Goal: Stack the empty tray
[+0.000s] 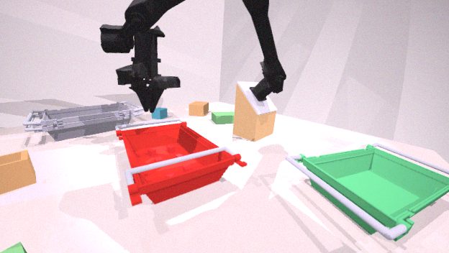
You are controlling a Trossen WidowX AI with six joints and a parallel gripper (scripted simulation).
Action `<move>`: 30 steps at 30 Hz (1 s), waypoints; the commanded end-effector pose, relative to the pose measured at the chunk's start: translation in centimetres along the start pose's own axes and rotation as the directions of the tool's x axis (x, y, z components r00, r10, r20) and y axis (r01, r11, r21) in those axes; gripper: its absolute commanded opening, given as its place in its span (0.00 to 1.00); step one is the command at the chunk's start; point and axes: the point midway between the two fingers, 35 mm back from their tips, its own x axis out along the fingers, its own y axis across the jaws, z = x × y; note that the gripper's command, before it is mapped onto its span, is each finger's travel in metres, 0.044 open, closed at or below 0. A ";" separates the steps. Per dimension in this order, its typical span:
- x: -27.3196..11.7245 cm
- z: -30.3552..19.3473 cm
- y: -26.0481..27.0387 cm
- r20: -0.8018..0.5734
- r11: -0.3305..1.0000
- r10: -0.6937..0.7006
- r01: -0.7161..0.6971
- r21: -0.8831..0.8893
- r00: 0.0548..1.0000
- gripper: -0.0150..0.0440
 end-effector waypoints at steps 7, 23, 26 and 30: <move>0.9 -3.3 -3.4 0.002 0.875 -0.002 0.001 0.485 1.000 0.41; 6.1 -3.3 -3.4 0.003 0.875 0.000 -0.001 0.485 1.000 0.41; 7.0 -3.3 -3.3 0.003 0.875 0.001 -0.002 0.485 1.000 0.41; 6.9 -3.3 -3.3 0.003 0.875 0.001 -0.002 0.485 1.000 0.41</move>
